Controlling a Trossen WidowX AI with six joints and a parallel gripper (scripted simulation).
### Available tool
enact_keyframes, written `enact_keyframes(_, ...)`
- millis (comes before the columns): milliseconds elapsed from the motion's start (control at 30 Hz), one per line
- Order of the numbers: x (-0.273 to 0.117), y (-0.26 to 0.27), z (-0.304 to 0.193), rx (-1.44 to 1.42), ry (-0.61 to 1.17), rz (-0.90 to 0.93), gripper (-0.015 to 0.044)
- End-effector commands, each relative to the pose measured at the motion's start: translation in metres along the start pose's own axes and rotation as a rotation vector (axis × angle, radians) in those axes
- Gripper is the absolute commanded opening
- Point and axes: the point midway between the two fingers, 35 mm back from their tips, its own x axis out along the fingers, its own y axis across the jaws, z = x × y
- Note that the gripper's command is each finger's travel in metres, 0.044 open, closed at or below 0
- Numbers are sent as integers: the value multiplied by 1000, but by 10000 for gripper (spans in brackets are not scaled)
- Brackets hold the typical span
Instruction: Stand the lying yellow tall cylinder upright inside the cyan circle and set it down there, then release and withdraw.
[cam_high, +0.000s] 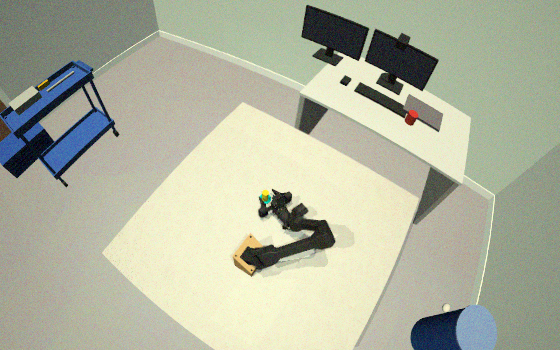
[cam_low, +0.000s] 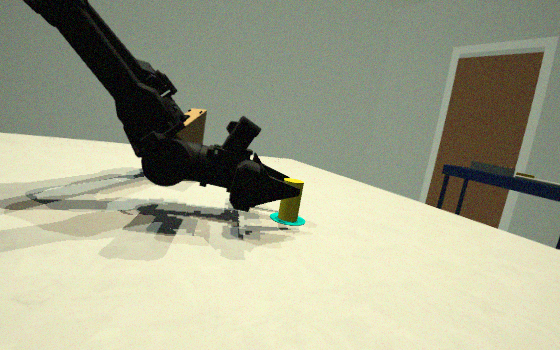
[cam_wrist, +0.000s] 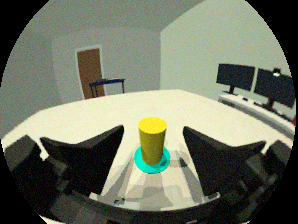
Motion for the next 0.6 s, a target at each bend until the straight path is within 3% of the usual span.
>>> enact_keyframes(0,0,-1,2,-6,-6,0,400)
enact_keyframes(400,-10,1,84,-20,-23,-8,400)
enact_keyframes(567,-10,1,88,-16,-20,-5,400)
